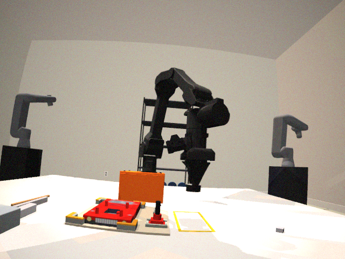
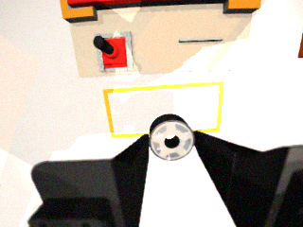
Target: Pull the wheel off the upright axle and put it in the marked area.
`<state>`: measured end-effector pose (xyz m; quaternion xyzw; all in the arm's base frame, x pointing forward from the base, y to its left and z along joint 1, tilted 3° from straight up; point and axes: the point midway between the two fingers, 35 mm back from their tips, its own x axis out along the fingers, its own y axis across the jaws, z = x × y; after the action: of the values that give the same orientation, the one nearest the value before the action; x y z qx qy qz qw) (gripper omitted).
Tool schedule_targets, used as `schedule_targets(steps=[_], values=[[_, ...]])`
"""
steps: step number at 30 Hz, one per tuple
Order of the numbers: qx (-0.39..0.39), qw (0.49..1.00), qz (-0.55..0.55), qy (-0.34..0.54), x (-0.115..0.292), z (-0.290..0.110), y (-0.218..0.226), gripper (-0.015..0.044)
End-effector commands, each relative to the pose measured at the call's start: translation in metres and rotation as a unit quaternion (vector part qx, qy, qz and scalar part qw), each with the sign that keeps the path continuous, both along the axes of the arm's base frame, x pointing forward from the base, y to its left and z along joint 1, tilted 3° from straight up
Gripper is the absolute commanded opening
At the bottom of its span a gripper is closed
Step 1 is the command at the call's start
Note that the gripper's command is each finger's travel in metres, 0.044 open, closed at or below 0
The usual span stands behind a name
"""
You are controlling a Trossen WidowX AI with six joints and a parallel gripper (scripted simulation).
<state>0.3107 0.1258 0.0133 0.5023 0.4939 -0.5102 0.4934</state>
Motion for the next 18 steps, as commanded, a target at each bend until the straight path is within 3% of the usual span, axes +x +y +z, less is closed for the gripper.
schedule_targets(steps=[1,12,18], values=[[0.001,1.0,-0.002,0.003,-0.001,-0.016,0.001,0.0],[0.0,1.0,-0.002,0.003,-0.003,-0.081,0.0,0.0],[0.0,1.0,-0.002,0.003,-0.004,-0.085,-0.001,0.0]])
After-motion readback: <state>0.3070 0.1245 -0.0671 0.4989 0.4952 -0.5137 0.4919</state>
